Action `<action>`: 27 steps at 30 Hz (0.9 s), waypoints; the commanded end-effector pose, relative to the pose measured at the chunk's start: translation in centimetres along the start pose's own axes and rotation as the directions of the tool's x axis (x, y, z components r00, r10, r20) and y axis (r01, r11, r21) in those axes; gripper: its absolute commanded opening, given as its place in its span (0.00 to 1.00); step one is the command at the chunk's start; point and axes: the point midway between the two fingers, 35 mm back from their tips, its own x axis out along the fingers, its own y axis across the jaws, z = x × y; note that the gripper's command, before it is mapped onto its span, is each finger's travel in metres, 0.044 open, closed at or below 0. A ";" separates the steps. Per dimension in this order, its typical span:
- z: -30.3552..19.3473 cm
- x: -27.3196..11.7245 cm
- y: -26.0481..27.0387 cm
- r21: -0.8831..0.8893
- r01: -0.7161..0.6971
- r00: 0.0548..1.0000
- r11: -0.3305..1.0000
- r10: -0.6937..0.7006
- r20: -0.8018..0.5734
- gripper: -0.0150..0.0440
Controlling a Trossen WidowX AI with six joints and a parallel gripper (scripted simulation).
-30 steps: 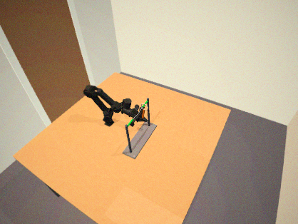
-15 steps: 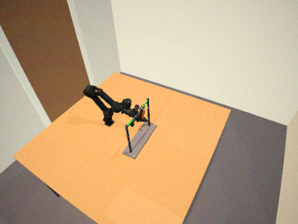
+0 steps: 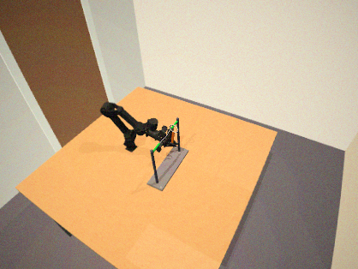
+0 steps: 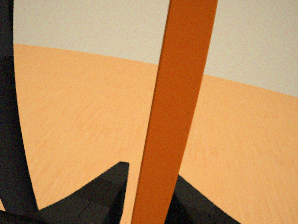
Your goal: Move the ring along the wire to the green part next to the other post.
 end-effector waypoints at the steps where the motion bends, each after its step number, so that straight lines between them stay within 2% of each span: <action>1: 0.0 -0.1 0.0 0.000 0.001 1.000 1.000 -0.001 0.000 0.53; 27: 0.1 -4.5 0.0 0.004 0.003 1.000 1.000 -0.003 -0.004 0.53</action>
